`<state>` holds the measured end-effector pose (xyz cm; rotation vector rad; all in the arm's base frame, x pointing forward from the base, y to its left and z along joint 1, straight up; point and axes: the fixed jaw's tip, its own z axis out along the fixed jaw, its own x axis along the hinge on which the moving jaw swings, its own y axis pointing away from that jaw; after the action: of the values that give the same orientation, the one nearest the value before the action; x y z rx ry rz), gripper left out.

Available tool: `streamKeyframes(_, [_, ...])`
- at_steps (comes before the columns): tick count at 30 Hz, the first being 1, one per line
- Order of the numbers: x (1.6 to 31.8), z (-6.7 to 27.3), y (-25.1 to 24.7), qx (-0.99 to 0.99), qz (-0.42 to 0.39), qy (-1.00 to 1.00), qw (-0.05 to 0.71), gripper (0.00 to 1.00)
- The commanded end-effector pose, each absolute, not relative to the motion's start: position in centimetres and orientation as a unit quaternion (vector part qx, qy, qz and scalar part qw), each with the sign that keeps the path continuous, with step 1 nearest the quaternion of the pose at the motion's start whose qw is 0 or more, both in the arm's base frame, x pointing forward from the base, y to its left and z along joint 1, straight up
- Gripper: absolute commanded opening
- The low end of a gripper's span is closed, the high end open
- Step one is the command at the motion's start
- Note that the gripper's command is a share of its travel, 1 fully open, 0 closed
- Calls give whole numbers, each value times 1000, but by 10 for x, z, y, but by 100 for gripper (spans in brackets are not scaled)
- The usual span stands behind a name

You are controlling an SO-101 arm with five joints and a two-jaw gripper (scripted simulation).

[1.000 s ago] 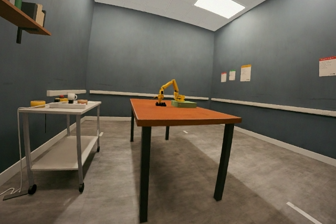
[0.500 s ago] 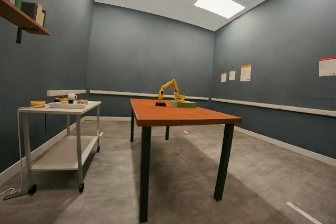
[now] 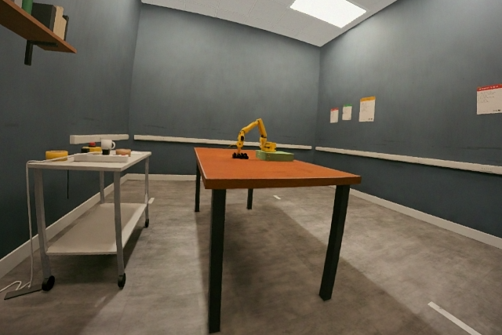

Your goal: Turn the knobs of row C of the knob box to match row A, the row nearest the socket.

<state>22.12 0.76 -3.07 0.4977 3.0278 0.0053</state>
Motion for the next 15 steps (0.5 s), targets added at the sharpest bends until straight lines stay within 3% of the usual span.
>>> streamKeyframes(1, [210,-52,10,137,0,991,0,1])
streamKeyframes(15, [208,-52,10,15,0,1000,0,1])
